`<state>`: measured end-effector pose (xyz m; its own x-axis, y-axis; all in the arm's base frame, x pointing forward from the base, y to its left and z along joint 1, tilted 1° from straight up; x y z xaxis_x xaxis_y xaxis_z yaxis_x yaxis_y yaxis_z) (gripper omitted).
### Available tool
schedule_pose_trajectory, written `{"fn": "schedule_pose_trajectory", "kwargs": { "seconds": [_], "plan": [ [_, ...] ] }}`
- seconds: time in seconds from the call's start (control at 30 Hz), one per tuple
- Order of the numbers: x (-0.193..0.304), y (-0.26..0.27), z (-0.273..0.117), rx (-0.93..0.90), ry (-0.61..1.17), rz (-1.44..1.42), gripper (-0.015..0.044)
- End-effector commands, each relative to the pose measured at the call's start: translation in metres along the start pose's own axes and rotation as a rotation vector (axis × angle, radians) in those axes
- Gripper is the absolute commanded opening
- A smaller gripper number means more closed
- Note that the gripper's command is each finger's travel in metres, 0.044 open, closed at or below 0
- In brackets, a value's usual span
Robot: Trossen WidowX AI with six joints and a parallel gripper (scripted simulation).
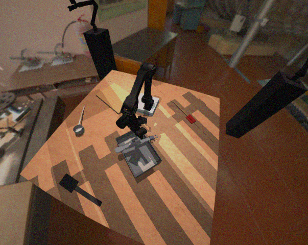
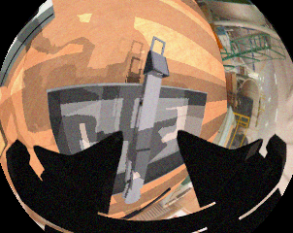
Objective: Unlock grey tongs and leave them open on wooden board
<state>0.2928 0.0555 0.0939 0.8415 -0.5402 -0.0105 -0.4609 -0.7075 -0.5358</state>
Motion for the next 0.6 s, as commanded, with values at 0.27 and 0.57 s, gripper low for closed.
{"fn": "schedule_pose_trajectory", "kwargs": {
  "seconds": [0.27,0.57],
  "plan": [
    [0.005,0.003,-0.002,-0.009,-0.002,-0.030,0.0260],
    [0.006,0.003,0.005,-0.009,-0.002,-0.030,0.0260]
  ]
}}
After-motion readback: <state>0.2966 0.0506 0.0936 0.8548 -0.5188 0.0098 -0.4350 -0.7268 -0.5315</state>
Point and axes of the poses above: the point midway between the two fingers, 35 mm back from their tips, its own z axis out along the fingers, its own y axis across the jaws, x = y × z, the point moved 1 cm from there along -z, back along the fingers, and after that the axes turned 2 degrees about z, right-handed, at the moved point
